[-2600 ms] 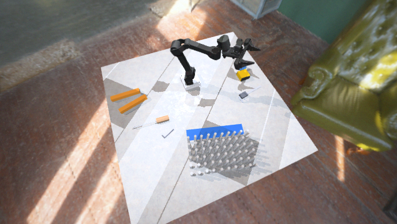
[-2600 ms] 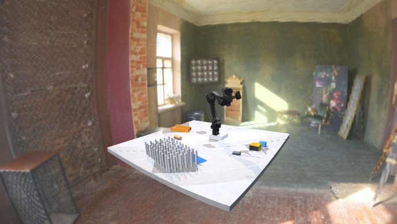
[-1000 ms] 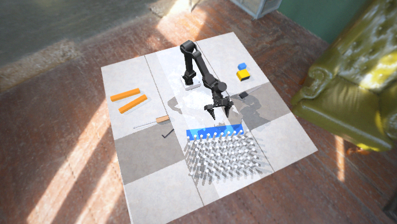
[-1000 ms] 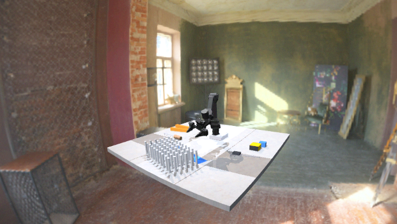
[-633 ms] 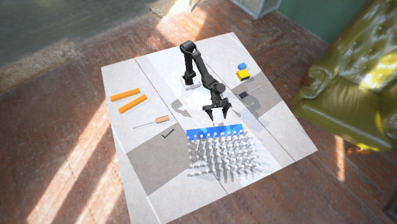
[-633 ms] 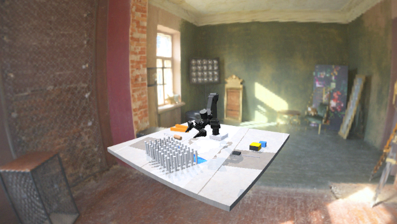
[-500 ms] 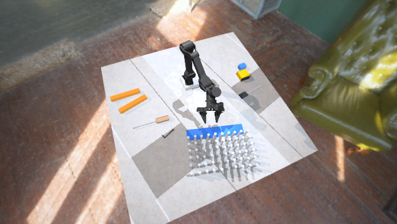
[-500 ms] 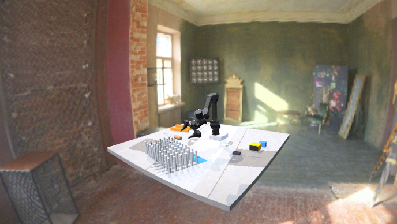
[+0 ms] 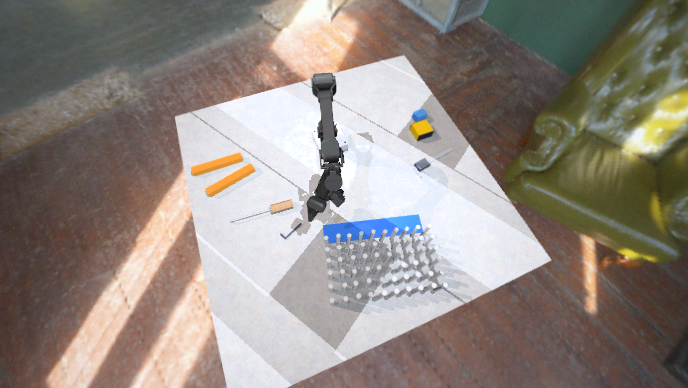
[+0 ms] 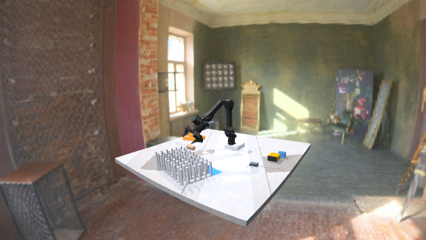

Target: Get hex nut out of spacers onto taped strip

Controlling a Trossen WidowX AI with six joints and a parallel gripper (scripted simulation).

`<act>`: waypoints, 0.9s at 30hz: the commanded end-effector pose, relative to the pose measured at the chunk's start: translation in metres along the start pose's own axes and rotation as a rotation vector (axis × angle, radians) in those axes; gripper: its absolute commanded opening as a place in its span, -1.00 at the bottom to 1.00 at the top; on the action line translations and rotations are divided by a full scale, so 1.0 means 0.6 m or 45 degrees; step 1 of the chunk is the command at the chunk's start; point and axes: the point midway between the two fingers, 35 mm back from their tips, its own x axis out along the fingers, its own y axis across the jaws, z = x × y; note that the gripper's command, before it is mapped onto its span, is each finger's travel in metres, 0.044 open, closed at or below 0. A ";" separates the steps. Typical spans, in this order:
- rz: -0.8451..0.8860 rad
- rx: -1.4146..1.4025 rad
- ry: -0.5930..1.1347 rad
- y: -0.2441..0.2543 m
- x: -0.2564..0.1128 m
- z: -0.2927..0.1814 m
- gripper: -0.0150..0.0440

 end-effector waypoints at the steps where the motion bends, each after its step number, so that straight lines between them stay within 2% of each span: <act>1: 0.227 -0.455 0.151 -0.003 0.016 -0.123 1.00; 10: 0.632 -0.993 0.156 0.032 -0.001 -0.280 1.00; 19: 0.636 -0.998 0.154 0.034 0.002 -0.280 1.00; 23: 0.636 -0.997 0.154 0.087 0.059 -0.255 1.00; 27: 0.636 -0.997 0.153 0.099 0.069 -0.250 1.00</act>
